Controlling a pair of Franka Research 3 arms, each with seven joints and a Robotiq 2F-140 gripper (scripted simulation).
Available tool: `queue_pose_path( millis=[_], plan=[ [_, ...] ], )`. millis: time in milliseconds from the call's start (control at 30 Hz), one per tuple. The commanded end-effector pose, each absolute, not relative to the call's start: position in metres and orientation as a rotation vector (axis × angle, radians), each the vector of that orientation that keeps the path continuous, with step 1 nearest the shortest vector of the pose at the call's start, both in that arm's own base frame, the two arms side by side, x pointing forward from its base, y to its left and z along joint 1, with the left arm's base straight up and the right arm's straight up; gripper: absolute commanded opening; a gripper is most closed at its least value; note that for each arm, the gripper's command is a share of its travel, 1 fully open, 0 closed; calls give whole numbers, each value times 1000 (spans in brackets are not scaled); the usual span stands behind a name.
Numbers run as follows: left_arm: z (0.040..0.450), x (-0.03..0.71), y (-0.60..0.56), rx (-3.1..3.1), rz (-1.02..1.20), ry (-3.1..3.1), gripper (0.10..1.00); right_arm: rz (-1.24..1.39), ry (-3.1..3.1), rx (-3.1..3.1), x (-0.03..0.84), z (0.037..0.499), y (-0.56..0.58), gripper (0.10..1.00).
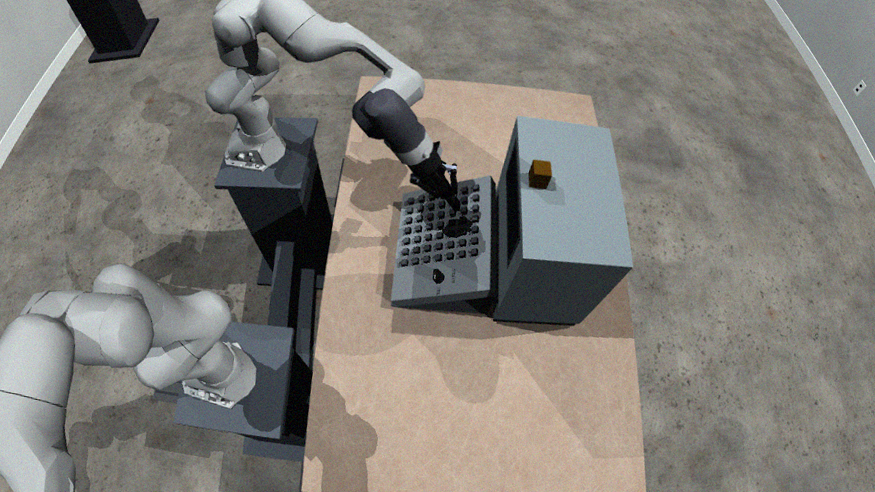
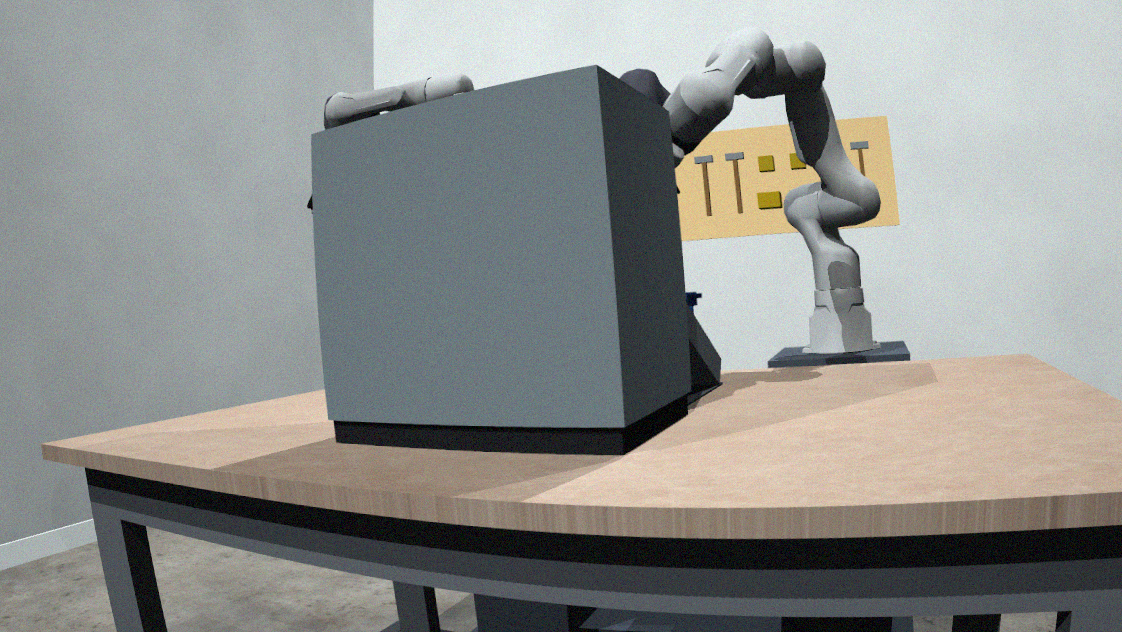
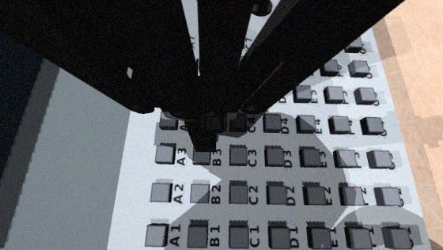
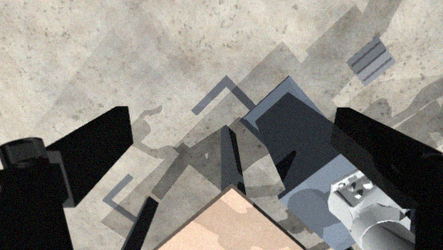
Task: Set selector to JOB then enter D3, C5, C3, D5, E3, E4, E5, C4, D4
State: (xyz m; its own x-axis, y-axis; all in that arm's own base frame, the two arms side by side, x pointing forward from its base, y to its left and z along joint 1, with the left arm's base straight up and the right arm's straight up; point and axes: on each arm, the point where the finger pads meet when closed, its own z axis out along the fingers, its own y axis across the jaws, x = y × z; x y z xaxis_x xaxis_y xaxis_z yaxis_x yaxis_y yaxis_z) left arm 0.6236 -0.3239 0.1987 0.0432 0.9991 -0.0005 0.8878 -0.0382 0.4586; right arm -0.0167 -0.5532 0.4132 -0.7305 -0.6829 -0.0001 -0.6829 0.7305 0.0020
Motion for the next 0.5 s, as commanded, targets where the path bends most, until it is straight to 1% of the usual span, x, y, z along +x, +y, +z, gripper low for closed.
queue_pose_path(
  millis=[0, 467],
  plan=[
    [202, 629, -296, 2002, 465, 1890, 99, 0, -2920, 1159, -16, 413, -554, 1000],
    [199, 632, -281, 2002, 465, 1890, 99, 0, -2920, 1159, -16, 413, -554, 1000]
  ],
)
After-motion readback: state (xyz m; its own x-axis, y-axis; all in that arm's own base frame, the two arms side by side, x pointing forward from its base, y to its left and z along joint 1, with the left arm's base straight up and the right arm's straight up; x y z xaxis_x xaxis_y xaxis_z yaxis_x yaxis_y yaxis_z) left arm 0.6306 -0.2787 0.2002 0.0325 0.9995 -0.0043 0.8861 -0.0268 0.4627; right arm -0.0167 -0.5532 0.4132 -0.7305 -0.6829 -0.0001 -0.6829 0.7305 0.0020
